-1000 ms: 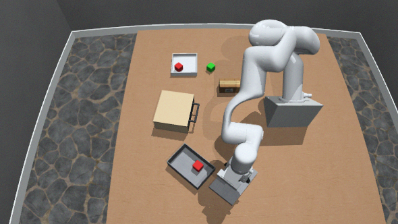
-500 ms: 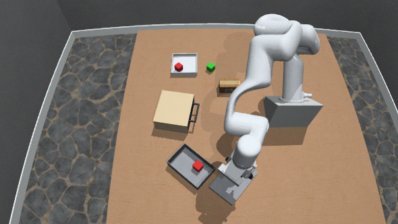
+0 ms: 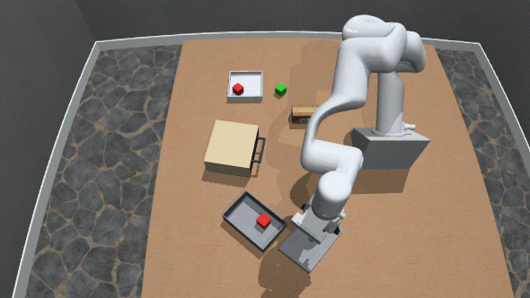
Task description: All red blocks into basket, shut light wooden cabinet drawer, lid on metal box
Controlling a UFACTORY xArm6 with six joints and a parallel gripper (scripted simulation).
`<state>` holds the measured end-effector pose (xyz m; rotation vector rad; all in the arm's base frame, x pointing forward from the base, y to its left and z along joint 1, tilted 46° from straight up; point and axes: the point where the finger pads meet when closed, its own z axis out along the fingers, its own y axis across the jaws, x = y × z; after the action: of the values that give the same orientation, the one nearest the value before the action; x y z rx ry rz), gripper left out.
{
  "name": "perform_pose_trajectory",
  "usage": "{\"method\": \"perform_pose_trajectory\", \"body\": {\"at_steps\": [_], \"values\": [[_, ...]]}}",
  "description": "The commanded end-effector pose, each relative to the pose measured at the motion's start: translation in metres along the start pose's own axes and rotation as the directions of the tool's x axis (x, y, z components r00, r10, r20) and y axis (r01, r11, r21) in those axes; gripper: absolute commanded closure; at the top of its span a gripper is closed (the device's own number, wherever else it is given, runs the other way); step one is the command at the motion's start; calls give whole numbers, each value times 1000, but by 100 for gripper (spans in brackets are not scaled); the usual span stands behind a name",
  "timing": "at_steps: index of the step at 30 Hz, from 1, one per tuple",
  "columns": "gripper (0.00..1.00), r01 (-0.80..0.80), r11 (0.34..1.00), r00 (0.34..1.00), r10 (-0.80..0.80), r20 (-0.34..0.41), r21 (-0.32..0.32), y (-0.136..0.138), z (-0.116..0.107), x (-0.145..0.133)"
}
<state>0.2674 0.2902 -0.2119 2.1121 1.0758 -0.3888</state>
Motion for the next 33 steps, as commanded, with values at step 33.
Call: {"method": "perform_pose_trajectory", "body": {"at_steps": [33], "values": [[72,-530,848,848,530,-4,8,29,-12,15]]}}
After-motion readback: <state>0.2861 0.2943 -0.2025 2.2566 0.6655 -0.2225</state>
